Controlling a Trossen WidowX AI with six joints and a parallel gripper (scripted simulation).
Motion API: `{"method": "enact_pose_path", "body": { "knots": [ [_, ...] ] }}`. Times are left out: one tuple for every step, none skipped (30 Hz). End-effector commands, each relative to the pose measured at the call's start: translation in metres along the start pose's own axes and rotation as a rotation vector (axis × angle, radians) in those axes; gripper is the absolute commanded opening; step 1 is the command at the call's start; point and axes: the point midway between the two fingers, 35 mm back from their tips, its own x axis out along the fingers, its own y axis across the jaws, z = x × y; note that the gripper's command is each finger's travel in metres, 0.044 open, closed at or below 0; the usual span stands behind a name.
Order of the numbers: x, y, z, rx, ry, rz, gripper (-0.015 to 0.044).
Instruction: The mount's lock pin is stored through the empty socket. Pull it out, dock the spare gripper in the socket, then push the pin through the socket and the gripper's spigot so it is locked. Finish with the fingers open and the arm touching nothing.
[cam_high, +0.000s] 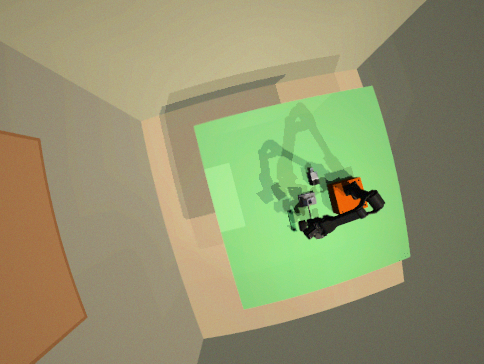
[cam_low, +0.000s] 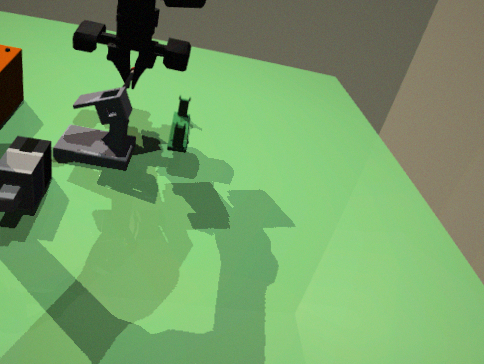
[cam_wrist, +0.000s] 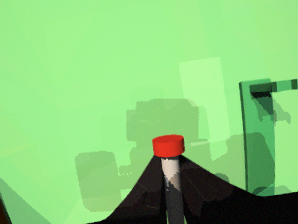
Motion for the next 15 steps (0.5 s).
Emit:
{"method": "enact_pose_path", "body": {
  "knots": [
    [0.0,-0.001,0.003,0.004,0.002,-0.001,0.0],
    [0.0,-0.001,0.004,0.004,0.002,-0.001,0.0],
    [0.0,-0.001,0.005,0.004,0.002,-0.001,0.0],
    [0.0,-0.001,0.006,0.004,0.003,-0.001,0.0],
    [0.001,-0.001,0.007,0.003,0.003,0.0,0.0],
    [0.001,-0.001,0.008,0.003,0.003,0.0,0.0],
    [0.001,-0.001,0.008,0.003,0.003,0.0,0.0],
    [0.001,-0.001,0.009,0.003,0.003,0.0,0.0],
    [0.001,-0.001,0.01,0.003,0.003,0.001,0.0],
    [0.001,-0.001,0.011,0.003,0.004,0.001,0.0],
    [0.002,-0.001,0.012,0.003,0.004,0.001,0.0],
    [0.002,-0.001,0.013,0.003,0.004,0.002,0.0],
    [0.002,-0.001,0.014,0.003,0.004,0.003,0.0],
    [0.002,-0.001,0.015,0.003,0.004,0.003,0.0],
    [0.002,-0.001,0.015,0.004,0.004,0.004,0.0]
  ]
}}
